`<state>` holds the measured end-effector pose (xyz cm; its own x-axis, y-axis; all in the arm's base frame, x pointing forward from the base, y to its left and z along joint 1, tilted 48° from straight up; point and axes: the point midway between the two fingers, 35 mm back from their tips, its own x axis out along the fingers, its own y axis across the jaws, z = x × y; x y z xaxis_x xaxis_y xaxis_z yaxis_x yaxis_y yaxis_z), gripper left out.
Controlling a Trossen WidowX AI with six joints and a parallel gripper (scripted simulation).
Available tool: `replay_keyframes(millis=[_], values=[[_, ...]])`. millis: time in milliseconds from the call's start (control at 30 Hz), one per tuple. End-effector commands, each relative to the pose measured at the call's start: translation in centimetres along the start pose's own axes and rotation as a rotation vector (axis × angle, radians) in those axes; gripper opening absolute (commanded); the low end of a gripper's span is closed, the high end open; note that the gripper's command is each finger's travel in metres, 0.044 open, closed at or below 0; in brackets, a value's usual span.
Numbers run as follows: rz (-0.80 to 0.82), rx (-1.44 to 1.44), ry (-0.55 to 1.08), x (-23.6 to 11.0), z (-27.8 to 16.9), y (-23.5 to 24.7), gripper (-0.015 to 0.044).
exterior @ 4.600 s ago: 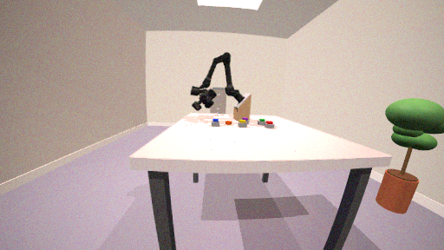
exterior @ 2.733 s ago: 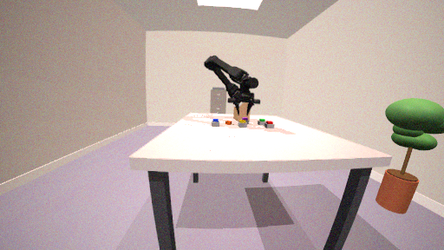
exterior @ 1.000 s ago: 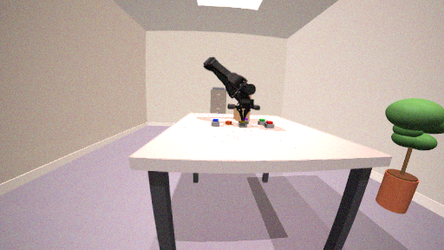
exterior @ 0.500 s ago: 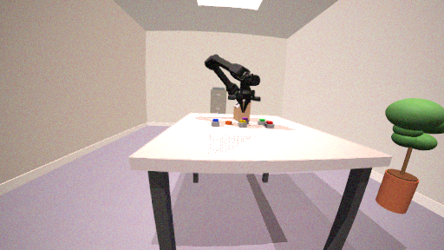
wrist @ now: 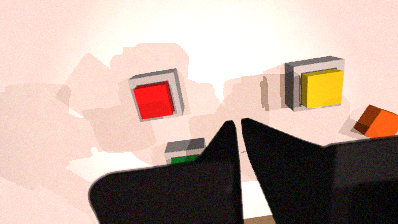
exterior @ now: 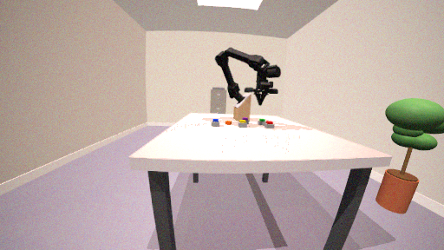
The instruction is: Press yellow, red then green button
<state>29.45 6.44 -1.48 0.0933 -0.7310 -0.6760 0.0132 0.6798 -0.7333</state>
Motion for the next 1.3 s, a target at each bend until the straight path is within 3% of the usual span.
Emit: replay_keyframes(millis=[0, 200, 367, 1267], values=[[-0.002, 0.001, 0.005, 0.3, -0.4, 5.1, 0.002], [-0.005, 0.002, 0.005, 0.9, -0.7, 7.2, 0.002], [-0.008, 0.003, 0.004, 6.7, -0.8, 7.1, 0.002], [-0.01, 0.003, 0.004, 10.0, -0.8, 7.0, 0.002]])
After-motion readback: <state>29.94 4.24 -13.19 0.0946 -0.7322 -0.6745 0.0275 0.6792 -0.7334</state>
